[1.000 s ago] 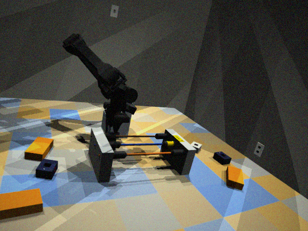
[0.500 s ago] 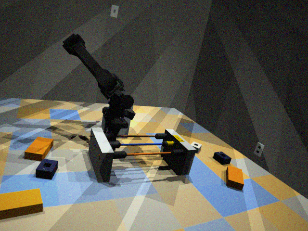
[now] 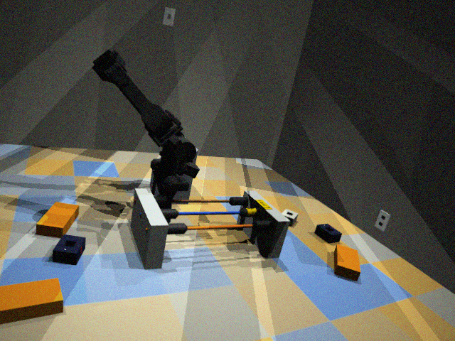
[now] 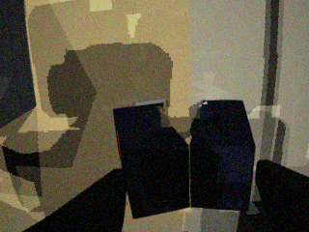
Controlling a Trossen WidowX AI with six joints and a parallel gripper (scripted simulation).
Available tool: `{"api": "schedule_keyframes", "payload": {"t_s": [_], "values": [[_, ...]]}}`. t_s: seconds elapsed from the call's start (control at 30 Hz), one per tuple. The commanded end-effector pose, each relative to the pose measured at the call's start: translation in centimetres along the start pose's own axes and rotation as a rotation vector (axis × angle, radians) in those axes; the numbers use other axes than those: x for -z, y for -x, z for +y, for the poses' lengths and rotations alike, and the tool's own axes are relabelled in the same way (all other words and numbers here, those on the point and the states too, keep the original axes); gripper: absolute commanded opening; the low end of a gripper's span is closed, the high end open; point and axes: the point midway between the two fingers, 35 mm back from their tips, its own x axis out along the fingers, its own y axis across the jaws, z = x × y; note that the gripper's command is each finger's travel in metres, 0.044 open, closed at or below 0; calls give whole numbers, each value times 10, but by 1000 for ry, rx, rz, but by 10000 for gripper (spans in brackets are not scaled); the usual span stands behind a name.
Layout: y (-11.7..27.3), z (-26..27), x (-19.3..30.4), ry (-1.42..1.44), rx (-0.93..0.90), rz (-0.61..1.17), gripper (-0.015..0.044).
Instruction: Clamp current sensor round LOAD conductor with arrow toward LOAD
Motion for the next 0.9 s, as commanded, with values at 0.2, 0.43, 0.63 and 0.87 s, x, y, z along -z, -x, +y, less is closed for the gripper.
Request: {"api": "schedule_keyframes", "payload": {"t_s": [0.2,0.43,0.63,0.87], "values": [[0,-1,0,-5,2,0,200],[20,-6,-3,-2,5,-13,16],[48,-10,-7,2,5,-23,0],[82,-11,-10,4,2,-21,0]]}}
